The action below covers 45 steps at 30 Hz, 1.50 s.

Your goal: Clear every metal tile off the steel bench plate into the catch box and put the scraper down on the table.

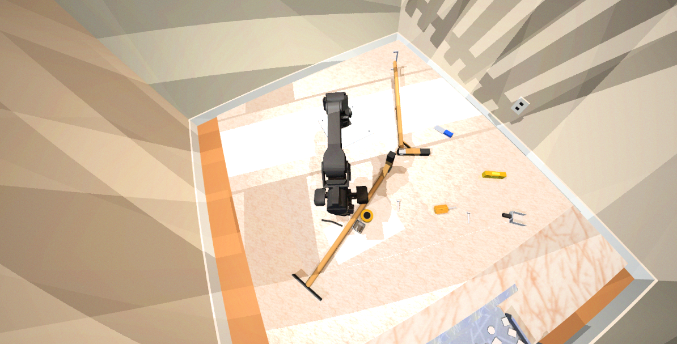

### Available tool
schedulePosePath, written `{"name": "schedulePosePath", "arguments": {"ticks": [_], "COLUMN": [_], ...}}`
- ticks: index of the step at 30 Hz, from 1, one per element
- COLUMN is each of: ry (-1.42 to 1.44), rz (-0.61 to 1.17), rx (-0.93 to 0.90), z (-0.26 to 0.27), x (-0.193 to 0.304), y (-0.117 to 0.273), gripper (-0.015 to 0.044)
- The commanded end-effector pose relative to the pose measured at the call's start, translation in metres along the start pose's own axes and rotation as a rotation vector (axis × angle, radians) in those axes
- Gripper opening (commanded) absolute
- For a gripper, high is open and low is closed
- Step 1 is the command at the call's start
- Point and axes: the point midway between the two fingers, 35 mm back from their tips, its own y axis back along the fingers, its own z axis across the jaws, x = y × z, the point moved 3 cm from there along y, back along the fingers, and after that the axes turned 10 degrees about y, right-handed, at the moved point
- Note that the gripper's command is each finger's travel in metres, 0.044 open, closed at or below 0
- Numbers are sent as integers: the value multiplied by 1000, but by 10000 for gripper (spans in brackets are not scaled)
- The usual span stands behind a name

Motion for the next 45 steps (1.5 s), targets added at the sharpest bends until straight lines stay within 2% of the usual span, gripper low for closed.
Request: {"name": "schedulePosePath", "arguments": {"ticks": [1, 45], "ry": [-8, -23], "rz": [2, 4], "rx": [-2, -1], "z": [1, 7], "x": [2, 27], "y": [-7, -75], "gripper": [0, 0]}}
